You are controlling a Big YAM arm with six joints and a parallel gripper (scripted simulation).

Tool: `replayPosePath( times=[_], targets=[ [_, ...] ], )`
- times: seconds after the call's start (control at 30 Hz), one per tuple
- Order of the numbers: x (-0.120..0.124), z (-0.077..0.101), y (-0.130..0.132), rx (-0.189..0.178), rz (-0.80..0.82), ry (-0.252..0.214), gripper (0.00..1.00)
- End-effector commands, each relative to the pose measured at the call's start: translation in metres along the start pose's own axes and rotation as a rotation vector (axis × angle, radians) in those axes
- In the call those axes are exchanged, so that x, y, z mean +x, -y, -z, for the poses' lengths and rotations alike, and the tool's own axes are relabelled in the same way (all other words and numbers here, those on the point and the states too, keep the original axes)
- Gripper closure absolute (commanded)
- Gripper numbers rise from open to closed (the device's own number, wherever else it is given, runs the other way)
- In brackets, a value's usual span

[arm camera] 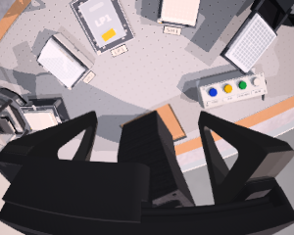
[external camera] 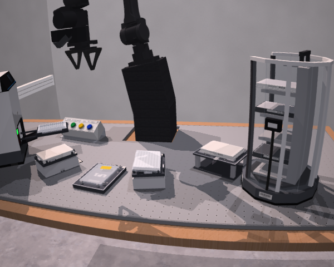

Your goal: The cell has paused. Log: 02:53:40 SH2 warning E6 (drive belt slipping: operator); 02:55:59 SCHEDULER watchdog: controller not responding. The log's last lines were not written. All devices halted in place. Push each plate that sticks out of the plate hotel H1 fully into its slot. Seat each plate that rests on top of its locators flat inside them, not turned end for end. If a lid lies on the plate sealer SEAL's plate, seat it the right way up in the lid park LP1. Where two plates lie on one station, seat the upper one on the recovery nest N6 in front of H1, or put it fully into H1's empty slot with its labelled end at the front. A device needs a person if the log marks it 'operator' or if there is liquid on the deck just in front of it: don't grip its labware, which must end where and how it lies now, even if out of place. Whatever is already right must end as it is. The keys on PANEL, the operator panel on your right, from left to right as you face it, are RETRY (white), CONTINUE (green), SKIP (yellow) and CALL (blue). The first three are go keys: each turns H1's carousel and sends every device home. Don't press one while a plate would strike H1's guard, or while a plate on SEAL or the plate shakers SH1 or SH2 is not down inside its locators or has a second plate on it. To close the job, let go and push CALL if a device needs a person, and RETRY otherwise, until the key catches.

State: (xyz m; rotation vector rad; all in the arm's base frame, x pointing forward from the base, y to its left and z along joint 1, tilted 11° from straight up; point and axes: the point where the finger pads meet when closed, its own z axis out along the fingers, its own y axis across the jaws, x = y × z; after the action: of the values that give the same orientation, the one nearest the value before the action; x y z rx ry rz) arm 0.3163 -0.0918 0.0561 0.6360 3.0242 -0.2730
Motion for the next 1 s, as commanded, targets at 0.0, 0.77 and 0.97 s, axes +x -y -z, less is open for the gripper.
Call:
replayPosePath(
  times=[0.0,0.77,0.97],
  targets=[
    [0.000,0.010,0.014,-0.008,-0.147,0.028,0.00],
    [0.023,0.009,0.080,-0.008,-0.261,0.026,0.00],
    [0.024,0.012,0.093,-0.008,-0.262,0.033,0.00]
  ],
)
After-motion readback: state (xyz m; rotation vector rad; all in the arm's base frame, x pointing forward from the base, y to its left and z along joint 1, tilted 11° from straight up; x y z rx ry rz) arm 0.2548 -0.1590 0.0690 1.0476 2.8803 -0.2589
